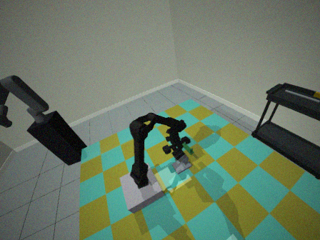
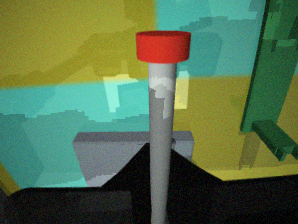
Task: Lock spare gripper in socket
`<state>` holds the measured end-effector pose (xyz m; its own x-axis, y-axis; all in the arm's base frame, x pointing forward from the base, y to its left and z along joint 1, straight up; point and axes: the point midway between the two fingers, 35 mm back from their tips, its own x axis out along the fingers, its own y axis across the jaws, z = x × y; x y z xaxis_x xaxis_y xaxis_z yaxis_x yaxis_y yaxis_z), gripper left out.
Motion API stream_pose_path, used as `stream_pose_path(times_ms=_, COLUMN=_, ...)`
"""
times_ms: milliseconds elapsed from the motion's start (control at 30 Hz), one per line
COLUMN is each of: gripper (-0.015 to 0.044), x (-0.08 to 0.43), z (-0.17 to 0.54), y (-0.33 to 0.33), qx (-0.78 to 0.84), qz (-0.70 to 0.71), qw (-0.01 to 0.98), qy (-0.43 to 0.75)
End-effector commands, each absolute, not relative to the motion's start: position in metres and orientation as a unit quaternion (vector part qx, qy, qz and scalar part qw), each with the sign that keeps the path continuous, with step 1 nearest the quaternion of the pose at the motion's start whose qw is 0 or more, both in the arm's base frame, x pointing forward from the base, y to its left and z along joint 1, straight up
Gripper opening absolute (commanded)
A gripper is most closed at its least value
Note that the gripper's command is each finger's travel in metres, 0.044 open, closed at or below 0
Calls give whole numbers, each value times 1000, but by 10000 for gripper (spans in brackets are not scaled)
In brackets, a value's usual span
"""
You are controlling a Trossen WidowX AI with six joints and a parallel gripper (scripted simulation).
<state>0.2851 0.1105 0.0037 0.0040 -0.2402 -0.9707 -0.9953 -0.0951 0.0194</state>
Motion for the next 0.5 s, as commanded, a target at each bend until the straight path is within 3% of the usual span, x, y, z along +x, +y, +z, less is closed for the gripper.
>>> stream_pose_path(times_ms=0, gripper=0, x=286, z=4, y=108, qx=-580, qz=461, qw=408, qy=533)
stream_pose_path(times_ms=467, gripper=0, x=288, z=4, y=98, qx=-579, qz=463, qw=406, qy=534)
